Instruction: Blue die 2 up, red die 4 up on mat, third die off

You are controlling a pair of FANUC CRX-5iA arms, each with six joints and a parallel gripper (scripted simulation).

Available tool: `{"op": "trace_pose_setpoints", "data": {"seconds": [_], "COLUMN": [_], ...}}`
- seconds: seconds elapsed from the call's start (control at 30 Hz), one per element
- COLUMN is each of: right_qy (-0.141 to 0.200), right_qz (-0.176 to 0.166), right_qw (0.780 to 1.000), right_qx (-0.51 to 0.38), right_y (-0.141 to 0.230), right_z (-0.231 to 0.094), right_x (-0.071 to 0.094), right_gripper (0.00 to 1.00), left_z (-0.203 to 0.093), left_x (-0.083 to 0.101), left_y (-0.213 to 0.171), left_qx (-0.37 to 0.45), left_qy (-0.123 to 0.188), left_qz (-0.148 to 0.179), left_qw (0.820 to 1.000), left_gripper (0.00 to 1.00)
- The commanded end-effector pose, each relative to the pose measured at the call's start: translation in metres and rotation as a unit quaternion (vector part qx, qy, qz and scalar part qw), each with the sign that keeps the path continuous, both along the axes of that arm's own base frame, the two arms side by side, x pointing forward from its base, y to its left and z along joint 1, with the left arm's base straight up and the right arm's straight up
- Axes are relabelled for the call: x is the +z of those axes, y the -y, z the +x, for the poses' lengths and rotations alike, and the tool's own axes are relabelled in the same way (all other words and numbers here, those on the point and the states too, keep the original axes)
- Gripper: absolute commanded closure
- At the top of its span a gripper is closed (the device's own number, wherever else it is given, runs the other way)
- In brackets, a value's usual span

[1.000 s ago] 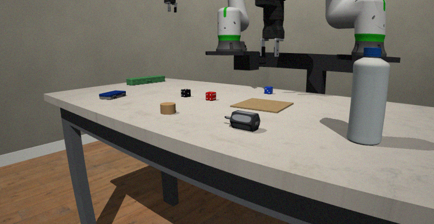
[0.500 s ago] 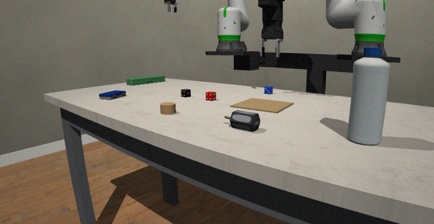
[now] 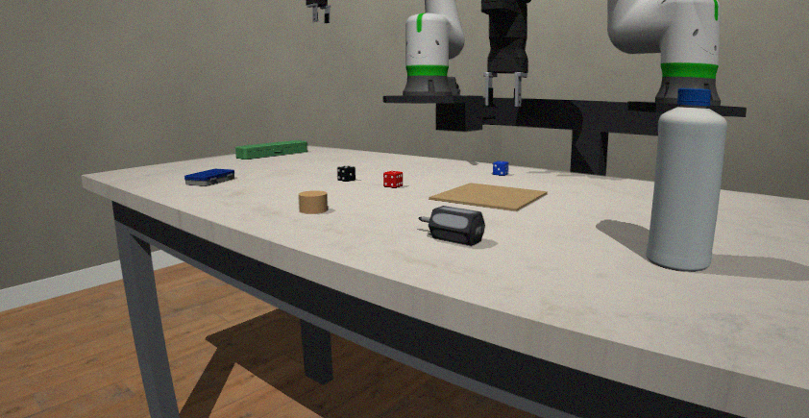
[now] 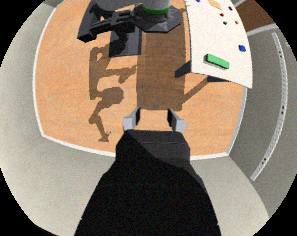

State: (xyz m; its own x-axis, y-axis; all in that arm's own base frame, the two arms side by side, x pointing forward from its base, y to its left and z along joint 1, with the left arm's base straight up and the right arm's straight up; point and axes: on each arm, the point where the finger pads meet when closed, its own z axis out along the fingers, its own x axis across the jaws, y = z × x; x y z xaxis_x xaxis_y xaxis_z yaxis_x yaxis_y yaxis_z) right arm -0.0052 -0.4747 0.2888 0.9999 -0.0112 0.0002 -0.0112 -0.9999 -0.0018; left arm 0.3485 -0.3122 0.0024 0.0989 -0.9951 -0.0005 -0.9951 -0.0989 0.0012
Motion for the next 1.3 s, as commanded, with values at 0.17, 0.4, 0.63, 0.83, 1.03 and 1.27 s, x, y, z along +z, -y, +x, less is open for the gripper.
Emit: {"op": "trace_pose_setpoints", "data": {"seconds": [0.17, 0.4, 0.63, 0.83, 1.03, 1.27], "right_qy": [0.000, 0.000, 0.000, 0.000, 0.000, 0.000], "right_qz": [-0.001, -0.001, -0.001, -0.001, -0.001, -0.001], "right_qw": [1.000, 1.000, 1.000, 1.000, 1.000, 1.000], "right_qx": [0.000, 0.000, 0.000, 0.000, 0.000, 0.000], "right_y": [0.000, 0.000, 0.000, 0.000, 0.000, 0.000], "right_z": [0.000, 0.000, 0.000, 0.000, 0.000, 0.000], "right_x": [0.001, 0.001, 0.001, 0.001, 0.001, 0.001], "right_gripper": [0.00, 0.00, 0.00, 0.00, 0.00, 0.00], "left_z": [0.002, 0.005, 0.006, 0.006, 0.005, 0.004], "left_x": [-0.002, -0.010, -0.016, -0.024, -0.031, -0.038], "left_y": [-0.001, -0.003, -0.004, -0.005, -0.005, -0.003], "left_qx": [0.050, 0.177, 0.265, 0.394, 0.489, 0.570], "left_qy": [0.001, 0.000, 0.000, 0.000, 0.000, 0.000], "left_qz": [-0.001, 0.000, 0.000, 0.000, 0.000, 0.000], "left_qw": [0.999, 0.984, 0.964, 0.919, 0.872, 0.822], "left_gripper": [0.00, 0.00, 0.00, 0.00, 0.00, 0.00]}}
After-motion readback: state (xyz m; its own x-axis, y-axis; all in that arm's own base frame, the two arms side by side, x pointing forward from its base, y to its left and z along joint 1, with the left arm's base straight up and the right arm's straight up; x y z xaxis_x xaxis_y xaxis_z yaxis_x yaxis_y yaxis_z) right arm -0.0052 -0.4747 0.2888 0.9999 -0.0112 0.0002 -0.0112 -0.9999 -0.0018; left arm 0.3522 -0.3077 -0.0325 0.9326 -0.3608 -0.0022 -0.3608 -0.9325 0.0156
